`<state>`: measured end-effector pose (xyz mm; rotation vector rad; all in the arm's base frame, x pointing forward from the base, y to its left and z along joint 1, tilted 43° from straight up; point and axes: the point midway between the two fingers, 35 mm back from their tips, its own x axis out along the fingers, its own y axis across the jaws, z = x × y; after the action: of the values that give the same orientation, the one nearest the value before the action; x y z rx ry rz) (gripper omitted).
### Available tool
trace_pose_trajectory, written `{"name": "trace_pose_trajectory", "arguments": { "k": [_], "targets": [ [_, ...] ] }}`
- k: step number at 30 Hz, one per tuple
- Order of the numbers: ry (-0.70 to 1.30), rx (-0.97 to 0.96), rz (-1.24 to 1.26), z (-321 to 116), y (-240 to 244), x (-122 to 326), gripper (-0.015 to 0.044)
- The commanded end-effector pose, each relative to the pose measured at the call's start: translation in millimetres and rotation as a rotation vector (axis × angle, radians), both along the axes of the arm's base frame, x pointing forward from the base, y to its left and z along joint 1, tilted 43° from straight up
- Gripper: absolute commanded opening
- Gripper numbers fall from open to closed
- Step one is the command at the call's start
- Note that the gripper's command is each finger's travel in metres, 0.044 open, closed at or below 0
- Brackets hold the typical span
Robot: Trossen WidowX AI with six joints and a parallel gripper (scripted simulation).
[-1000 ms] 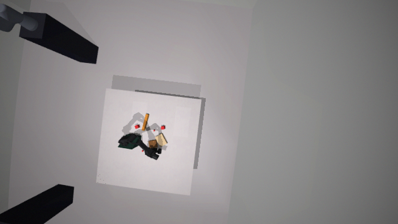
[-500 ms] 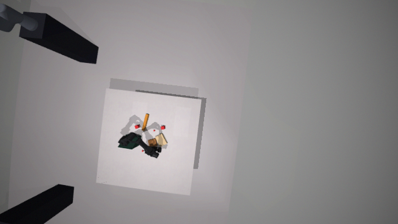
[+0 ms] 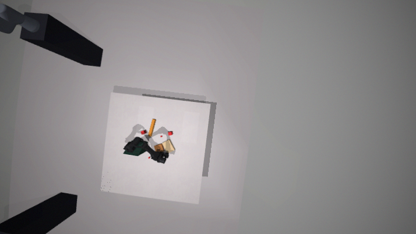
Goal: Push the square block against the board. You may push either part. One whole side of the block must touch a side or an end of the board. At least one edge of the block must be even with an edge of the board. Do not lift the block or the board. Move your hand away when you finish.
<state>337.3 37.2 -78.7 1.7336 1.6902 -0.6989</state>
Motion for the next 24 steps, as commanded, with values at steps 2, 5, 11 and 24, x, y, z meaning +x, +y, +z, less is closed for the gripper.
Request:
{"name": "trace_pose_trajectory", "arguments": {
  "k": [2, 5, 11, 24],
  "targets": [
    [0.007, 0.006, 0.006, -3.3, 0.2, -1.5, 0.0000],
    [0.007, 0.006, 0.006, -6.6, -3.3, -0.6, 0.0000],
    [0.007, 0.006, 0.006, -13.1, -10.4, 0.9, 0.0000],
    [0.006, 0.007, 0.006, -27.7, -25.8, 3.0, 0.0000]
  ]
}}
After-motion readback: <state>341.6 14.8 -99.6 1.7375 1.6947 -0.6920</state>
